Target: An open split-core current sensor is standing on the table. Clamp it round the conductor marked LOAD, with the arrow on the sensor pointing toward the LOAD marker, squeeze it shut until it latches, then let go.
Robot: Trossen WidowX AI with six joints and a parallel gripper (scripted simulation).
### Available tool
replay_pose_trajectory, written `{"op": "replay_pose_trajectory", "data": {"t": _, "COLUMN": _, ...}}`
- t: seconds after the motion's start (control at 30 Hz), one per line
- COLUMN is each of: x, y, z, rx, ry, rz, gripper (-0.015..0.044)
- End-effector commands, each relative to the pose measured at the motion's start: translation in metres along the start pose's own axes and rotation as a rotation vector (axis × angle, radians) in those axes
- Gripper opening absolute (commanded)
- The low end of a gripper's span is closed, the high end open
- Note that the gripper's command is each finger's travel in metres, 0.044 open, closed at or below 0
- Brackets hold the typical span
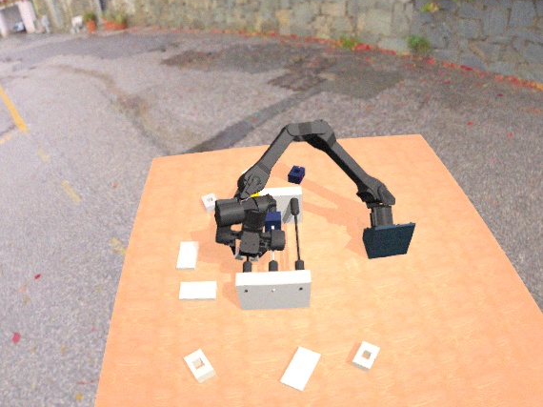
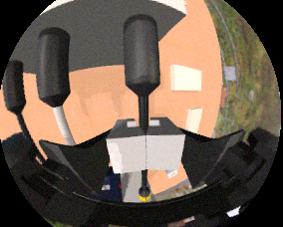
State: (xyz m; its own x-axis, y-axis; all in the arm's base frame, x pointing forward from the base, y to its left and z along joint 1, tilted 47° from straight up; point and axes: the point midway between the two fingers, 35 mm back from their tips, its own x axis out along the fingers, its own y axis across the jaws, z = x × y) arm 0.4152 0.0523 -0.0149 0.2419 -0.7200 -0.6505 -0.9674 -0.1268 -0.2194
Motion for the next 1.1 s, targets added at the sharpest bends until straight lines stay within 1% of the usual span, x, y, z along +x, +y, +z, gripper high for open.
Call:
{"op": "replay_pose_trajectory", "data": {"t": 0.0, "x": 0.000, "y": 0.000, "z": 0.000, "rx": 0.000, "ry": 0.000, "rz": 0.000, "gripper": 0.0289}}
{"op": "replay_pose_trajectory", "data": {"t": 0.2, "x": -0.003, "y": 0.000, "z": 0.001, "rx": -0.001, "ry": -0.002, "rz": -0.026, "gripper": 0.0440}}
{"op": "replay_pose_trajectory", "data": {"t": 0.37, "x": -0.026, "y": 0.003, "z": 0.006, "rx": -0.004, "ry": -0.014, "rz": -0.189, "gripper": 0.0440}}
{"op": "replay_pose_trajectory", "data": {"t": 0.57, "x": -0.025, "y": 0.002, "z": 0.006, "rx": -0.004, "ry": -0.014, "rz": -0.195, "gripper": 0.0440}}
{"op": "replay_pose_trajectory", "data": {"t": 1.07, "x": -0.002, "y": -0.002, "z": 0.006, "rx": -0.003, "ry": -0.014, "rz": -0.199, "gripper": 0.0440}}
